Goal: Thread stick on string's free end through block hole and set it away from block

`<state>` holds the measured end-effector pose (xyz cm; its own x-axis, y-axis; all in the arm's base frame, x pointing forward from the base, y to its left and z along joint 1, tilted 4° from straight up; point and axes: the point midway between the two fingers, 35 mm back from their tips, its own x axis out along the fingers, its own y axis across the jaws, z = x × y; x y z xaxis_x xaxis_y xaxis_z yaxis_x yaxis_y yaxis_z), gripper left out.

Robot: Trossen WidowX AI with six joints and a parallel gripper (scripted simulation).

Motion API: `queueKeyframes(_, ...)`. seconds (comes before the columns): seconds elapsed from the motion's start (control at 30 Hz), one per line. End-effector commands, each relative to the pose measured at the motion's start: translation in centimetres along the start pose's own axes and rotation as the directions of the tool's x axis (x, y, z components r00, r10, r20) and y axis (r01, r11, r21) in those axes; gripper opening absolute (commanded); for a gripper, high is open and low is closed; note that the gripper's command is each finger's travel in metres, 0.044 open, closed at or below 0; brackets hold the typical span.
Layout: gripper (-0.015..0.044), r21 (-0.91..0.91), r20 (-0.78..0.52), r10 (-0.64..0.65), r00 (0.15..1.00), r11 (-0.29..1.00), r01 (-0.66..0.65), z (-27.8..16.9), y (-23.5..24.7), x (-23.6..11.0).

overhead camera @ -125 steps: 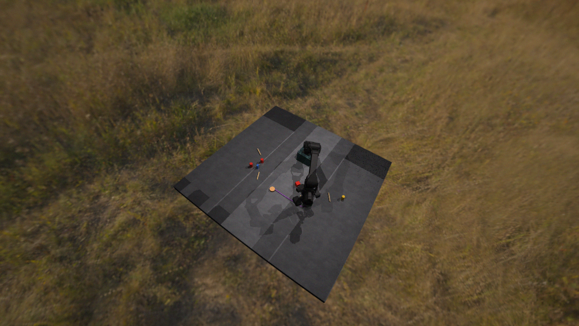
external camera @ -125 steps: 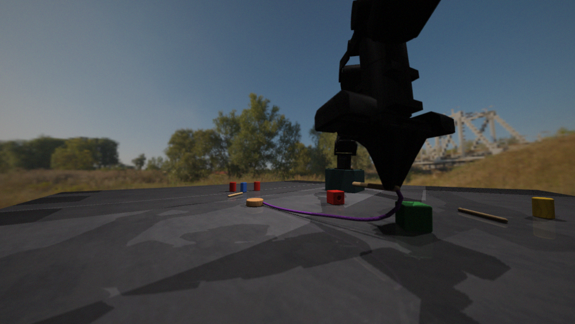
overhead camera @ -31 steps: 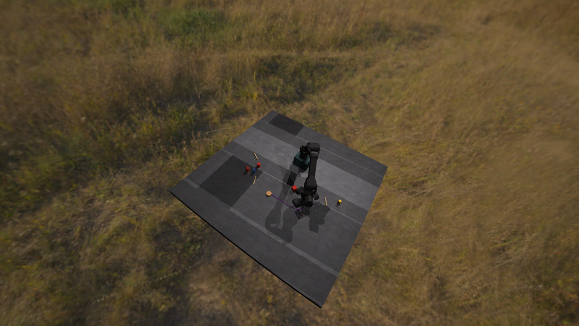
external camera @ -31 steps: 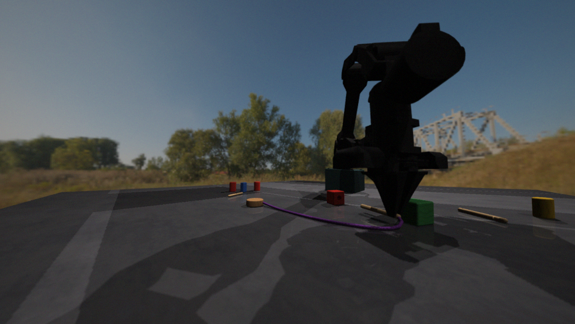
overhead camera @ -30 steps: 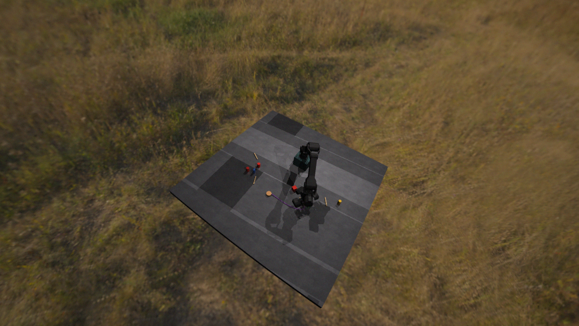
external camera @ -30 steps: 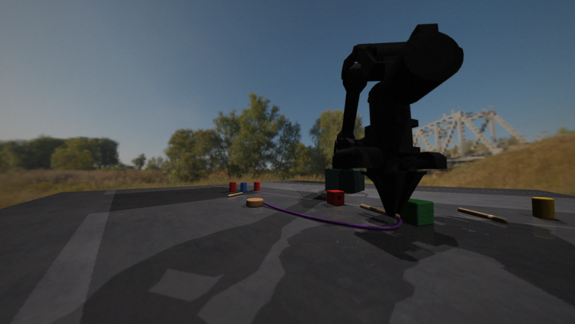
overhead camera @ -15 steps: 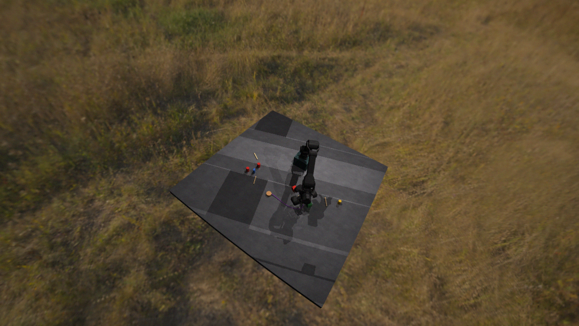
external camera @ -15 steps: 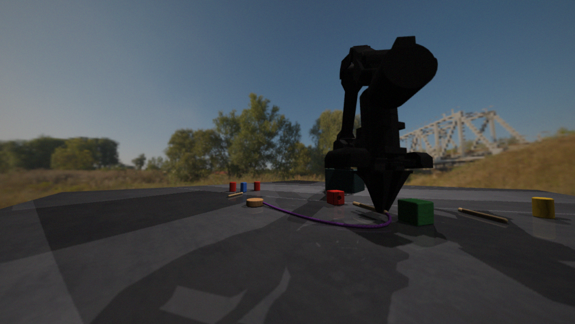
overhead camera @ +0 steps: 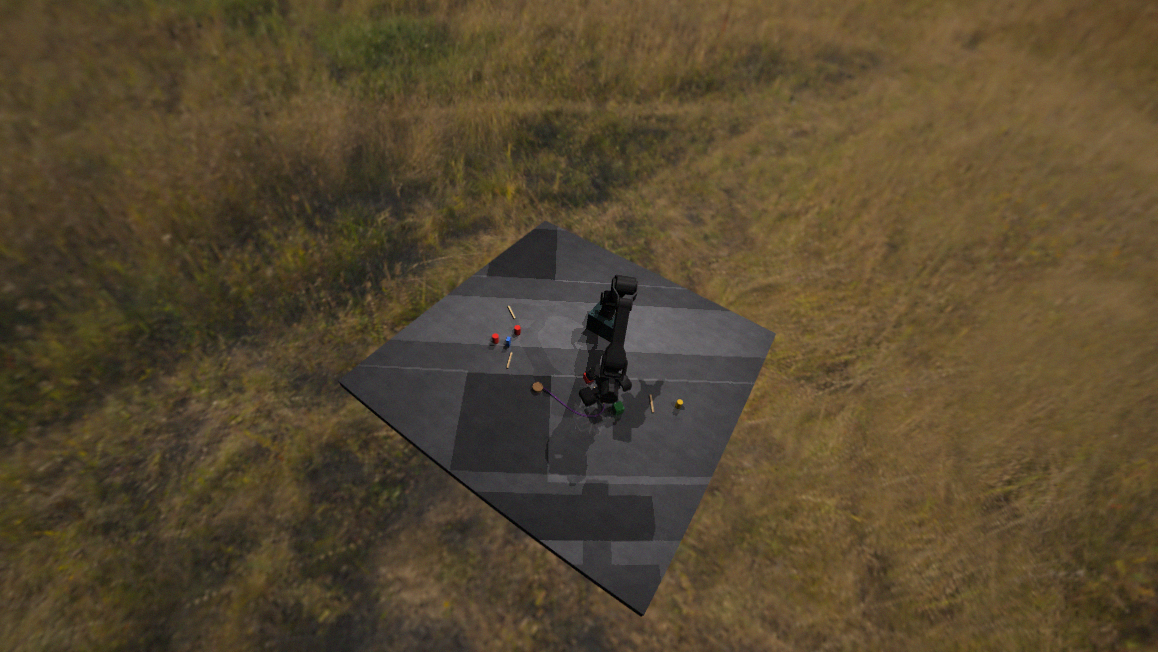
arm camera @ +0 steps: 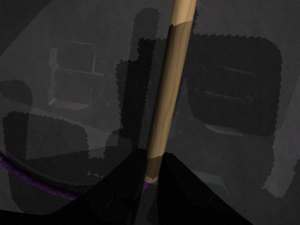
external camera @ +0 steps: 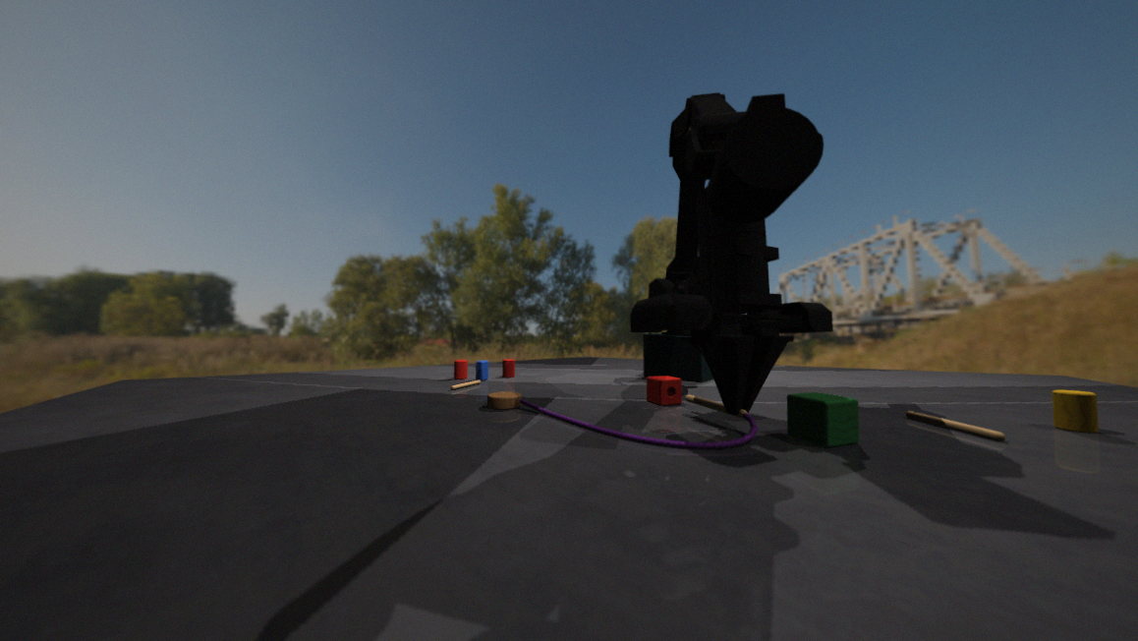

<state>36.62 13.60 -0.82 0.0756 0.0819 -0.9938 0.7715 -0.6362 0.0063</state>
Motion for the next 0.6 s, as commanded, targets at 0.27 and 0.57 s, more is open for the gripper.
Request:
queueKeyframes(0.27,0.0,-0.005,-0.006,-0.002,1.0,1.0,0.002,1.7,-0.1,-0.1)
queueKeyframes(0.57,0.0,-0.005,-0.008,-0.002,1.0,1.0,0.002,2.9,-0.2,-0.1)
